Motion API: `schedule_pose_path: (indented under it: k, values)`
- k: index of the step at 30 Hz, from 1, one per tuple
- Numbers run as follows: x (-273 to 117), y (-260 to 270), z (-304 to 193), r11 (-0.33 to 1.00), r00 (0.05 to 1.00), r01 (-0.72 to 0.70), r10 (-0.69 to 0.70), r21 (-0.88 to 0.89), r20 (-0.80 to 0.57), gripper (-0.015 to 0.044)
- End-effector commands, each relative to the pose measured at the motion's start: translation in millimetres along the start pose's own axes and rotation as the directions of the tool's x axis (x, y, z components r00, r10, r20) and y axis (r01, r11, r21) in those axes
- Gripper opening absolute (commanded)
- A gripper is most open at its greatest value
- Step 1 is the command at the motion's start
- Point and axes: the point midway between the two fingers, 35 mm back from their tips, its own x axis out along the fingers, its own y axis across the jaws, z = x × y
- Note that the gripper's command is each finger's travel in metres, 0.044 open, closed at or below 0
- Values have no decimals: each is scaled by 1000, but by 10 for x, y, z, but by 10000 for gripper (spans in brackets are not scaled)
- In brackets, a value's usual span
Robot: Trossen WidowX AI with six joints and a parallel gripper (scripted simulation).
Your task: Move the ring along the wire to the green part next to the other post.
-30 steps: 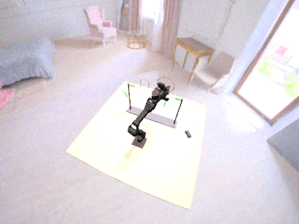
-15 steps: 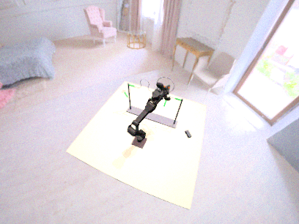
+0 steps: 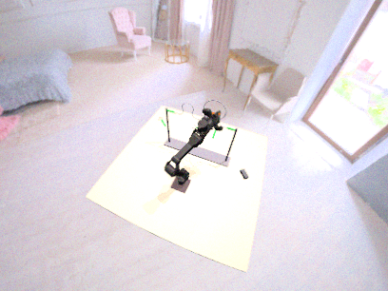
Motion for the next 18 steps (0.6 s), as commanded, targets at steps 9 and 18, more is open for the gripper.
schedule_pose_path:
  k: [9,18]
  values:
    - [-19,195,6,999,1000,-24,24,39,-2,-150]
    - [-84,386,22,988,996,-73,79,138,-38,-150]
